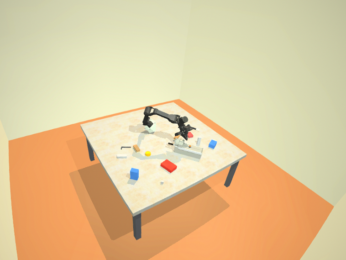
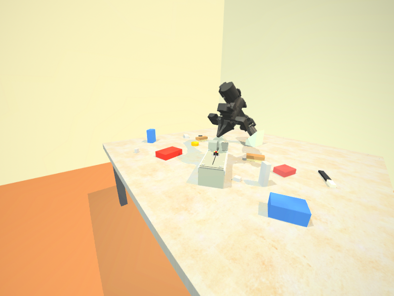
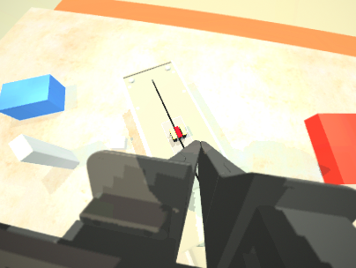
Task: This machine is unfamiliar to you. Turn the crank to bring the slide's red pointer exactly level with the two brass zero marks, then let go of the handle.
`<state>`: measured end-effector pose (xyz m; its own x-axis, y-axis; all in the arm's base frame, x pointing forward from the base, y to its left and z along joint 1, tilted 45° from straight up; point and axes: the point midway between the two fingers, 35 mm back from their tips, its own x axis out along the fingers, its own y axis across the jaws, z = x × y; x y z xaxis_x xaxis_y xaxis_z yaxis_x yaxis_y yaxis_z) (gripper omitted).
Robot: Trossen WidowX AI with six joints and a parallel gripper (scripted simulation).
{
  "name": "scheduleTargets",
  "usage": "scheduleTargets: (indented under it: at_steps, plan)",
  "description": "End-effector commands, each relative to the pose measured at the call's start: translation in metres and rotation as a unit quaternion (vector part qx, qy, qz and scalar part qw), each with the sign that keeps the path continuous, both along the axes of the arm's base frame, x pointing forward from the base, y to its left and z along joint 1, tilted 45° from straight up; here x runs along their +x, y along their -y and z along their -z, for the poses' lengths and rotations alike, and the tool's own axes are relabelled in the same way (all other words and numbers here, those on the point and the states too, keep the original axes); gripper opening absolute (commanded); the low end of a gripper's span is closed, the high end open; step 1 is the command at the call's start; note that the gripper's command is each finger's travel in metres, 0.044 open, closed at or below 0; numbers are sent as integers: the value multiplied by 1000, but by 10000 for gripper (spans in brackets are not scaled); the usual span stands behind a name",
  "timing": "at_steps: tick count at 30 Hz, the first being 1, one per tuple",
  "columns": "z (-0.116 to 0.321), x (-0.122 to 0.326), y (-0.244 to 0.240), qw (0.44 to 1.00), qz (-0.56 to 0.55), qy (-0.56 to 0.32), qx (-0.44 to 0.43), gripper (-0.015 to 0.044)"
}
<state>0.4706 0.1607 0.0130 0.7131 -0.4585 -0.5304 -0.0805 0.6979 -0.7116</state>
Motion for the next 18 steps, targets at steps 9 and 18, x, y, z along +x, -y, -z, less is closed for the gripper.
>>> scheduleTargets:
  at_steps: [9,18]
  plan:
    - [0,0,0,1000,0,0,0,53]
    - [0,0,0,1000,0,0,0,289]
